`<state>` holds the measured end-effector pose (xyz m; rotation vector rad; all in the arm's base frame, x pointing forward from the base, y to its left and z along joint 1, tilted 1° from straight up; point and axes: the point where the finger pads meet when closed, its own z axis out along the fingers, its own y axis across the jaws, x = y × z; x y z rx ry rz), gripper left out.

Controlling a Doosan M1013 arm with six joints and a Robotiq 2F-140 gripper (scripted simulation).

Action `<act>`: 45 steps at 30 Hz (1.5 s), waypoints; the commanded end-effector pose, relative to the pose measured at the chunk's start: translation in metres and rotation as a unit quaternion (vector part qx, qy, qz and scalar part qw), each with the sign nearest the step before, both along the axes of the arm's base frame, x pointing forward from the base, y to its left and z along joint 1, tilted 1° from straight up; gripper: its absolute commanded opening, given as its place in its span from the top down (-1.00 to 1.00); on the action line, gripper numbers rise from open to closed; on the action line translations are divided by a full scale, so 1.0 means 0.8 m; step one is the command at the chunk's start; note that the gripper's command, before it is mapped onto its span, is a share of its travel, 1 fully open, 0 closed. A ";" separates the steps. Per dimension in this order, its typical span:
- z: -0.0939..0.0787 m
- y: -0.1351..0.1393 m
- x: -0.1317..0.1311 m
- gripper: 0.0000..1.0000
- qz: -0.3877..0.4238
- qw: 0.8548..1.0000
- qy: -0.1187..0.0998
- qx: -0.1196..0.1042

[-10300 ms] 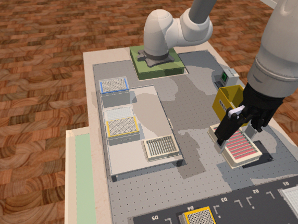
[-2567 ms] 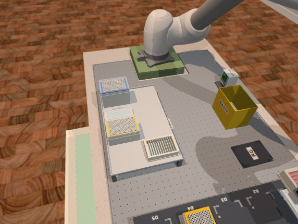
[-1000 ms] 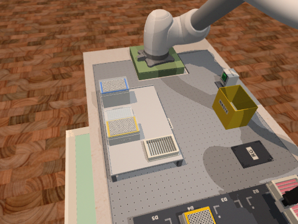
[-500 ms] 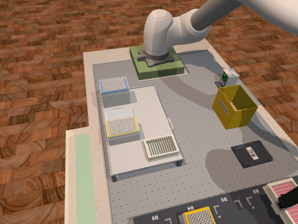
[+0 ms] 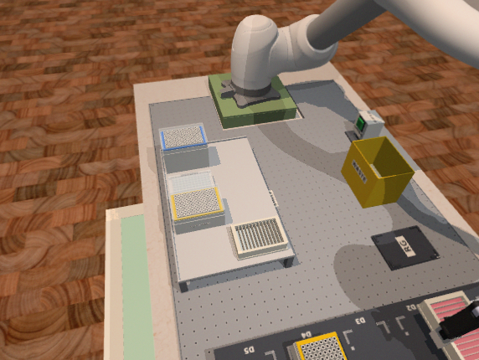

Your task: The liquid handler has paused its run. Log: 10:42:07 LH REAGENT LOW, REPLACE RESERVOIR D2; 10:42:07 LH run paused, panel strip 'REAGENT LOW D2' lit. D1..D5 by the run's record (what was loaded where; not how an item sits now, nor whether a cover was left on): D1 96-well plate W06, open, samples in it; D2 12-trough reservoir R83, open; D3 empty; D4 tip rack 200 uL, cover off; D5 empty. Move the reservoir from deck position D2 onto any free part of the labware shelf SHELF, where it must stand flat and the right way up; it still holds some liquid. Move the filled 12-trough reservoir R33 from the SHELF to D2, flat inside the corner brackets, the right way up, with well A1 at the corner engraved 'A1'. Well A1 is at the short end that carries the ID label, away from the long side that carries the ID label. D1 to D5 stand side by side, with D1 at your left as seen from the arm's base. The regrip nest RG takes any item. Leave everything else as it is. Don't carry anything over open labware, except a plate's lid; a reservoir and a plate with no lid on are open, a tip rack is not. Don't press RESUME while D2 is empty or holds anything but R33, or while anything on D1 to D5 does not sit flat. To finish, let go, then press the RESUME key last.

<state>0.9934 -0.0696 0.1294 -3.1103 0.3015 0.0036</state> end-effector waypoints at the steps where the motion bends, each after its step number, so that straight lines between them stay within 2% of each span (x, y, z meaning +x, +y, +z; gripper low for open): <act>1: -0.003 0.000 0.000 1.00 0.000 1.000 0.000 0.000; 45: -0.086 0.002 0.000 1.00 0.000 1.000 0.000 0.000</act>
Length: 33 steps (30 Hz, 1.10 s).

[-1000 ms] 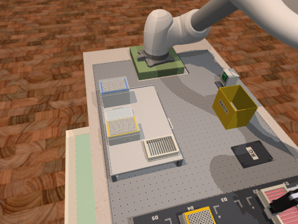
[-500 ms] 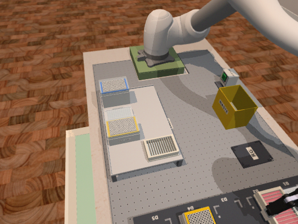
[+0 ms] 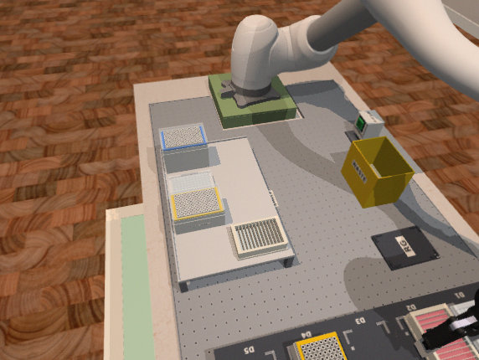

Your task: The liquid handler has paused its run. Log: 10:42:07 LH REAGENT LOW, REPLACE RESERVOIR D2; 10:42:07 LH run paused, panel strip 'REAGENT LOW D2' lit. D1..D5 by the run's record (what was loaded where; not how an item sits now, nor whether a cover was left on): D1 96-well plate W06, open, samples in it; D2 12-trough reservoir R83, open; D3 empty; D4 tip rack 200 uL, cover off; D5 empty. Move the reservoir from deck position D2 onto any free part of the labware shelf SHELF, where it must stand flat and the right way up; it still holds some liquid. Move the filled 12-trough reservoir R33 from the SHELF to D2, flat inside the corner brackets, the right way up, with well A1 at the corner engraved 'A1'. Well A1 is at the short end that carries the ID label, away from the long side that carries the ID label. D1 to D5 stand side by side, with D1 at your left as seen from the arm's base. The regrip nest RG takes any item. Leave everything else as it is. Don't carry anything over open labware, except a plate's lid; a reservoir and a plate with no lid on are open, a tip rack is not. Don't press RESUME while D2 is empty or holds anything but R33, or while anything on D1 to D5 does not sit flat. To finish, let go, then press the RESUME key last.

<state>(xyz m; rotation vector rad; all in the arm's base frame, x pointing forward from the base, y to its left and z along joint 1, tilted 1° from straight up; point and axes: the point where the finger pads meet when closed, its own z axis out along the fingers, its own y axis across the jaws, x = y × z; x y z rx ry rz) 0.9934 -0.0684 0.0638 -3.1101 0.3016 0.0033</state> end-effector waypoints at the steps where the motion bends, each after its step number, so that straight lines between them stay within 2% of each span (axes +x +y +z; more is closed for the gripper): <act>1: -0.006 0.000 0.000 1.00 0.000 1.000 0.000 0.000; 4: -0.012 0.000 0.000 1.00 0.000 1.000 0.000 0.000; 33: -0.013 0.000 0.000 1.00 0.000 1.000 0.000 0.000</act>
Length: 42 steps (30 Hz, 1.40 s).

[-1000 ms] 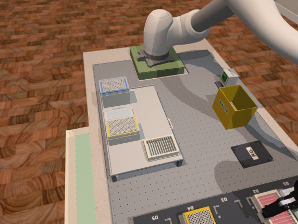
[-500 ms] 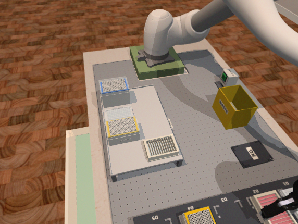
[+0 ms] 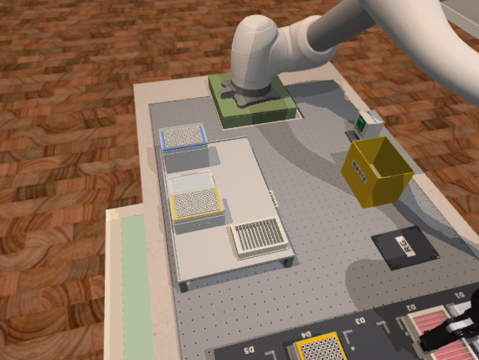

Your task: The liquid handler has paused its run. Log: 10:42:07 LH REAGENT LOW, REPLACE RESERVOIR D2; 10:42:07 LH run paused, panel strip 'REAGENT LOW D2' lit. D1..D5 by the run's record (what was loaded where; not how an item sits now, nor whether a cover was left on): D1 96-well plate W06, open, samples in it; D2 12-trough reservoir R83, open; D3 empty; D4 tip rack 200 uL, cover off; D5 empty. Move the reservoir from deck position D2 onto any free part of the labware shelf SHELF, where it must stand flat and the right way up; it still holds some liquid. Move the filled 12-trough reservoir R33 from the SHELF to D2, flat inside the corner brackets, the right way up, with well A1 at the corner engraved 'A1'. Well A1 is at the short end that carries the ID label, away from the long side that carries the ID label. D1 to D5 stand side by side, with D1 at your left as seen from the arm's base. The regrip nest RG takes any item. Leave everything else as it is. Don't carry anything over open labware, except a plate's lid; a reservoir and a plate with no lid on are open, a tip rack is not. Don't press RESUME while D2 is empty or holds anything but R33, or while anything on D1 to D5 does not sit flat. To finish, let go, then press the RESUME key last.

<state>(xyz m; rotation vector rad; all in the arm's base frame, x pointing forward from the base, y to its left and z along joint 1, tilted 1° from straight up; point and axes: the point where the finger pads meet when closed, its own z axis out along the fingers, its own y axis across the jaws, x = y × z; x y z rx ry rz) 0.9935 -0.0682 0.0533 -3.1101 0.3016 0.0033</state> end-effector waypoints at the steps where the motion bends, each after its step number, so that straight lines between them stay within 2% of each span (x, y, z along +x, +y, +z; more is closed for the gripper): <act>1: 0.000 0.000 0.000 1.00 0.000 1.000 0.000 0.000; 42: -0.013 0.000 0.000 1.00 0.000 1.000 0.000 0.000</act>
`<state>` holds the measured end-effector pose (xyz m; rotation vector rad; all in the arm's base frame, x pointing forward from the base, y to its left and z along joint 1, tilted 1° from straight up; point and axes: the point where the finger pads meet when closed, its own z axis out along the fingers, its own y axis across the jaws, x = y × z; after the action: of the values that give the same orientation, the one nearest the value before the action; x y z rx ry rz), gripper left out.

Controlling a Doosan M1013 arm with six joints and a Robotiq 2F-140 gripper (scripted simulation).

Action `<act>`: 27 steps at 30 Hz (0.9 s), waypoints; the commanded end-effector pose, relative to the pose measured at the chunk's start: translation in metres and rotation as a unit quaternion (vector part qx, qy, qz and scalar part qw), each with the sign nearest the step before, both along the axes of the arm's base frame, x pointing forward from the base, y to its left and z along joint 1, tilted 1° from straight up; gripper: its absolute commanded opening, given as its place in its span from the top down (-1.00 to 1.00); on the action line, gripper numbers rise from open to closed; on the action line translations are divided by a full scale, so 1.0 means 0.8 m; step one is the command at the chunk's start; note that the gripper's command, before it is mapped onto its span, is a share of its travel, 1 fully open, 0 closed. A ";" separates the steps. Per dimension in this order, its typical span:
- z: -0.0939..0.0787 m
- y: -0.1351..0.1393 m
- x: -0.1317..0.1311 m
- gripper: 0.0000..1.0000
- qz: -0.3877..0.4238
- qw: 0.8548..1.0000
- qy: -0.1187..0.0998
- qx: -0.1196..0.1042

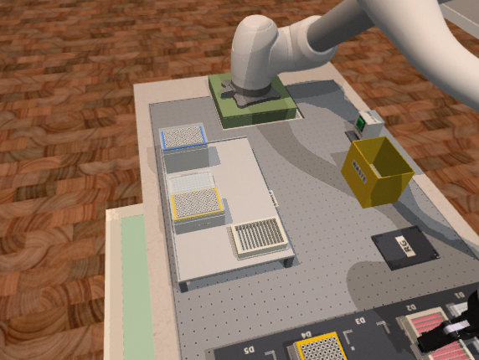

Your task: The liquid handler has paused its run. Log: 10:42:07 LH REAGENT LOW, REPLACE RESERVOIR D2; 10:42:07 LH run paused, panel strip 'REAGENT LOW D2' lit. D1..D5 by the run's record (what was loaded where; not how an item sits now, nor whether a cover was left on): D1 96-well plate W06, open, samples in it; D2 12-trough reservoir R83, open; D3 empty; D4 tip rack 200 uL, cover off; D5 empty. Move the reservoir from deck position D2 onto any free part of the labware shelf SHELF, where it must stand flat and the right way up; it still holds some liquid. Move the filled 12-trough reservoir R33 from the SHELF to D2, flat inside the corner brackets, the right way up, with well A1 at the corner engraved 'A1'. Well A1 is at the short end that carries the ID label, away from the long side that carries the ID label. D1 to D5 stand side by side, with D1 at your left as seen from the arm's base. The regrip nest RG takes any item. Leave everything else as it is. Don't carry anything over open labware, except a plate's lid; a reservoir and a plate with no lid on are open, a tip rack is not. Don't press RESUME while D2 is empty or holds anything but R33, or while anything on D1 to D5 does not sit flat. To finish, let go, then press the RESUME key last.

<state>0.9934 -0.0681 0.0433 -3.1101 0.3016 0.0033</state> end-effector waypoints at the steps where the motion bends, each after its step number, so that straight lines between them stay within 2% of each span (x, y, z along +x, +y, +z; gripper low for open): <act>1: 0.000 0.000 0.000 1.00 0.000 1.000 0.000 0.000; 8: -0.001 0.000 0.000 1.00 0.000 1.000 0.000 0.000; 9: -0.001 0.000 0.000 -0.54 0.000 1.000 0.000 0.000; 27: -0.001 0.000 0.000 -0.54 0.000 1.000 0.000 0.000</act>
<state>0.9934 -0.0681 0.0421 -3.1101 0.3016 0.0033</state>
